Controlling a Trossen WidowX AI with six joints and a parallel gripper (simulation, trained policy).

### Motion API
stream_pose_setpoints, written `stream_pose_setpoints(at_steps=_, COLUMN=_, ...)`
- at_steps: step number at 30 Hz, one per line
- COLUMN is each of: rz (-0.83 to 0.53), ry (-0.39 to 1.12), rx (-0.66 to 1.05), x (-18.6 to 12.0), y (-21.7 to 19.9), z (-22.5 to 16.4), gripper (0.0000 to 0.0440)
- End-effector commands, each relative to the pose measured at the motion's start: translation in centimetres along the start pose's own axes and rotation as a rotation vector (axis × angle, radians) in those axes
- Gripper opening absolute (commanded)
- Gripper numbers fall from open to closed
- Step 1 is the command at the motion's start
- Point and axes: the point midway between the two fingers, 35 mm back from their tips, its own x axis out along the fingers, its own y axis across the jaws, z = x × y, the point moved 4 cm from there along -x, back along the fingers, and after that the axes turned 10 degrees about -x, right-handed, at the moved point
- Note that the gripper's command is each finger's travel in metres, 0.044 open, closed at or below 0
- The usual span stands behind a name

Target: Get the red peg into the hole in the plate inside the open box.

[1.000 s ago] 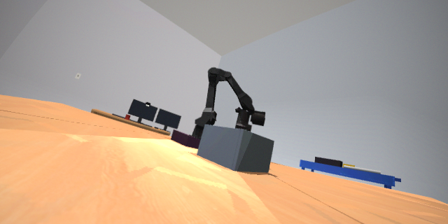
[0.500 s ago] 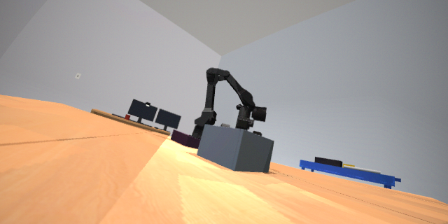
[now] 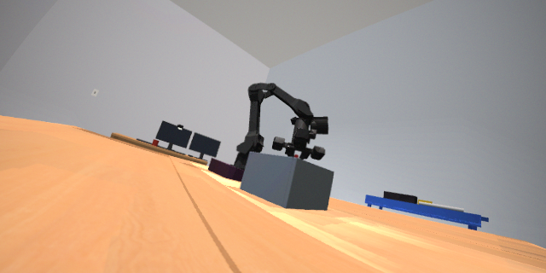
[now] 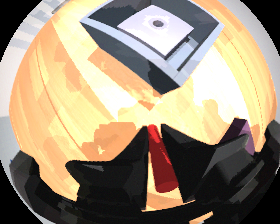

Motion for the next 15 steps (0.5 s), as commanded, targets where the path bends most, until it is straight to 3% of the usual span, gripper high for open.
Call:
stream_pose_setpoints(at_steps=1, rz=0.009, ry=-0.04, rx=0.003, x=-1.2, y=0.0, z=1.6, gripper=0.0)
stream_pose_setpoints(at_steps=15, rz=-0.03, ry=-0.09, rx=0.056, x=-2.2, y=-1.5, z=7.1, gripper=0.0)
